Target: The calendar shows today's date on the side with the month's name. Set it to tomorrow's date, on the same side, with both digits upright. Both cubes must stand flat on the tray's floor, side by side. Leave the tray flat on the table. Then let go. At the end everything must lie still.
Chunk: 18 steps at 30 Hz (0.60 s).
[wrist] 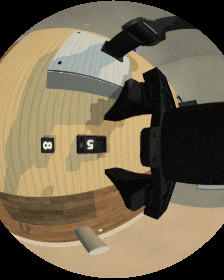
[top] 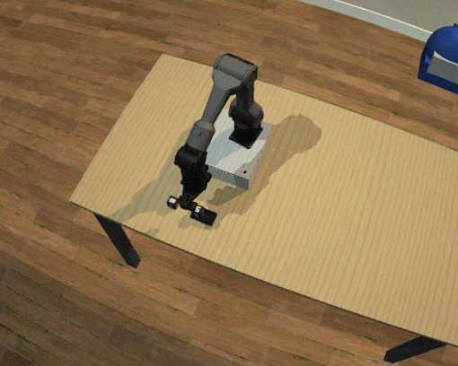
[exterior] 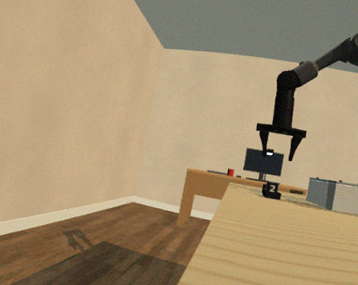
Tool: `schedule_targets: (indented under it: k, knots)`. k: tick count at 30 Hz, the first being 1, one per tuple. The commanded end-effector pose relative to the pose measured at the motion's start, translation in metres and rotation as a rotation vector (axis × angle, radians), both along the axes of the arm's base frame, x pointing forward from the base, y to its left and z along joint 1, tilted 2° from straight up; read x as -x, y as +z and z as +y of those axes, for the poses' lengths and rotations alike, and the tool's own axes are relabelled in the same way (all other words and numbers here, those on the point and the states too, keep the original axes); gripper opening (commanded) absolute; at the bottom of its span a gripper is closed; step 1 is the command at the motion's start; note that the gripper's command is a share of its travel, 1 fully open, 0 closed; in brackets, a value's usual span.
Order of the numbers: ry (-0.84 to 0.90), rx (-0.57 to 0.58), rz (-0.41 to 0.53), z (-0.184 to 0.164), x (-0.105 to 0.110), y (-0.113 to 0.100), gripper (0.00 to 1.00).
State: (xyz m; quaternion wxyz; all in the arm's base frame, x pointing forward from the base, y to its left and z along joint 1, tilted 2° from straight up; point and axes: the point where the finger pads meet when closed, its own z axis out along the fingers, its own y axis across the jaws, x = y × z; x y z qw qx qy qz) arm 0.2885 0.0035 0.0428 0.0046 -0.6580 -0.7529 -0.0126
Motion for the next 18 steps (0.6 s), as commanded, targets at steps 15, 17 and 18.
schedule_targets:
  k: [15, 17, 18]
  knots:
    - [-0.005, 0.001, -0.003, -0.088, -0.013, -0.022, 0.59]
    - [-0.004, 0.001, -0.002, -0.089, -0.013, -0.023, 0.59]
    - [-0.004, 0.001, -0.003, -0.089, -0.013, -0.022, 0.59]
